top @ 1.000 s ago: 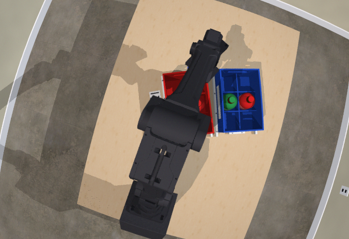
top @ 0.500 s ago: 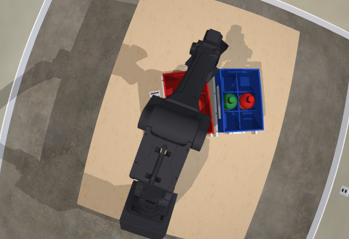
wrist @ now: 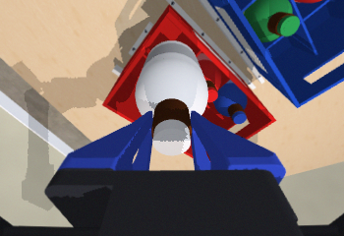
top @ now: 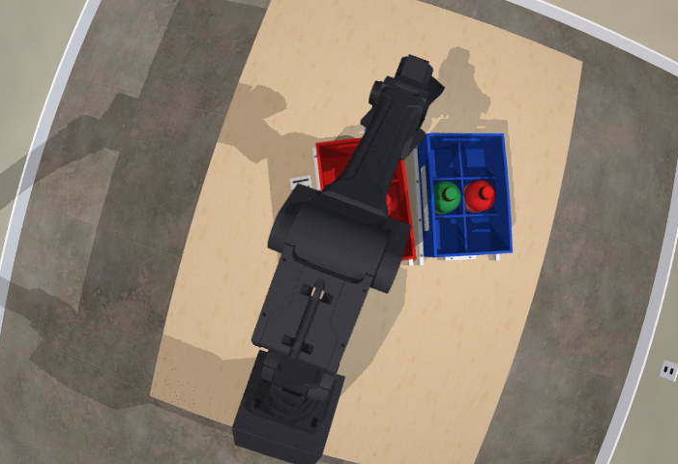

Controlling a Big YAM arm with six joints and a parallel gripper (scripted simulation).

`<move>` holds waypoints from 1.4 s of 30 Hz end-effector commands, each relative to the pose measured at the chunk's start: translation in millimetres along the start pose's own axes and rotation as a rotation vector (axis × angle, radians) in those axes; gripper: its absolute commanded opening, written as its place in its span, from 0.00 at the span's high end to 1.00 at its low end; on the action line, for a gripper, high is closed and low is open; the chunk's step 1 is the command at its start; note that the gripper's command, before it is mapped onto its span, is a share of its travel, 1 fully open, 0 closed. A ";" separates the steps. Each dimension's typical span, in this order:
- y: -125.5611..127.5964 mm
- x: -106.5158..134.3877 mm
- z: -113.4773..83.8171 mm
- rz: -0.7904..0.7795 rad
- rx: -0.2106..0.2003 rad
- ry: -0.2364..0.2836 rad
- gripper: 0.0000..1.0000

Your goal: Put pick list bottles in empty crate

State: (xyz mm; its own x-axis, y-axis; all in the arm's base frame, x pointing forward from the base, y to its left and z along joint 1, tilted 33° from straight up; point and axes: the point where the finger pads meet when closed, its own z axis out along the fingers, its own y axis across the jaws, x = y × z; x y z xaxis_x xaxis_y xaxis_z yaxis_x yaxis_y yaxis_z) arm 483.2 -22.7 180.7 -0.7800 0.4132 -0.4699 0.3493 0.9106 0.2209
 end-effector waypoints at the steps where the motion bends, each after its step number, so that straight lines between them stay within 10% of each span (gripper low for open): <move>1: 16.9 -36.8 -32.2 0.001 -0.034 -0.087 1.00; 42: 7.7 -26.1 -14.0 -0.003 -0.031 -0.086 1.00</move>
State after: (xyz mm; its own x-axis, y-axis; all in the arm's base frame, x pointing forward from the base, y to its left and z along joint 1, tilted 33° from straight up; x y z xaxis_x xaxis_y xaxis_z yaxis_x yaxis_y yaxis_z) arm 488.6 -23.8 175.5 -0.7705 0.4139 -0.4848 0.3466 0.9103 0.2263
